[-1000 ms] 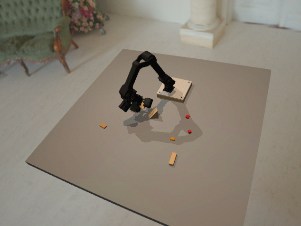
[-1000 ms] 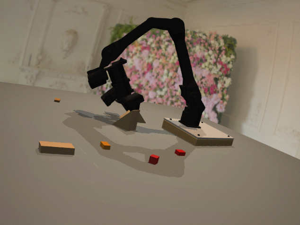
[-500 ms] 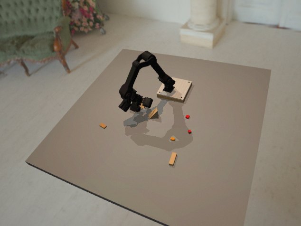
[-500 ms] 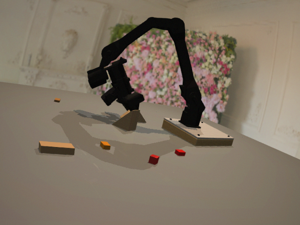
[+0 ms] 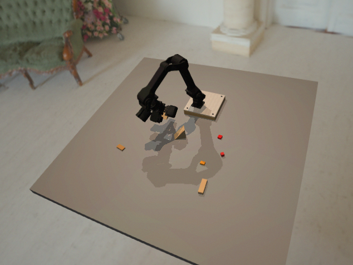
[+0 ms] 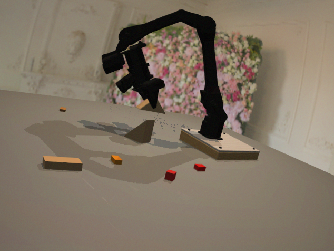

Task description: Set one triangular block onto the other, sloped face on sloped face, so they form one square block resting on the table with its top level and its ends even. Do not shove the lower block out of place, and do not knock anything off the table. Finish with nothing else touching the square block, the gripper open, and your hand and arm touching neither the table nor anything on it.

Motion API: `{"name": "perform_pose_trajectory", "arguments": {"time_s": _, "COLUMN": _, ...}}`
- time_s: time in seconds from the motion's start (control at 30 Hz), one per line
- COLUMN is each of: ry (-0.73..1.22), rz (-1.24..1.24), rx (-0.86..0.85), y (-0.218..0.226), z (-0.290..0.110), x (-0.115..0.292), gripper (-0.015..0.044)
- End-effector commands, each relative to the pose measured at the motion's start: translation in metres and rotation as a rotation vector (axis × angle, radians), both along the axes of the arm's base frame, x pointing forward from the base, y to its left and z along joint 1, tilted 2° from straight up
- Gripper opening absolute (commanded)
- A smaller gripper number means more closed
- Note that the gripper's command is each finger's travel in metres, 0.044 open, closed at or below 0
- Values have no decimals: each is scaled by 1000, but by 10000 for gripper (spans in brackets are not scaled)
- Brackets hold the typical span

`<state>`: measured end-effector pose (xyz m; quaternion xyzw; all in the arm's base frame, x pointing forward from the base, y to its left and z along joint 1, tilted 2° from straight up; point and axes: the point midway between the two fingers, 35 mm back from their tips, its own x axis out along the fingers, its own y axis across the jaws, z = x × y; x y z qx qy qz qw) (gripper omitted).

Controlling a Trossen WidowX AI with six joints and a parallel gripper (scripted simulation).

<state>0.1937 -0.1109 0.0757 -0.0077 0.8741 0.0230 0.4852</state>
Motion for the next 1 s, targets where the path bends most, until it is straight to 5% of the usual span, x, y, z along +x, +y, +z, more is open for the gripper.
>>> {"name": "perform_pose_trajectory", "arguments": {"time_s": 0.0, "ry": -12, "rz": 15, "rx": -6, "y": -1, "z": 19, "x": -2, "gripper": 0}}
{"name": "perform_pose_trajectory", "arguments": {"time_s": 0.3, "ry": -23, "rz": 26, "rx": 7, "y": 0, "z": 28, "x": -3, "gripper": 0}}
{"name": "perform_pose_trajectory", "arguments": {"time_s": 0.97, "ry": -164, "rz": 534, "rx": 352, "y": -1, "z": 29, "x": -9, "gripper": 0}}
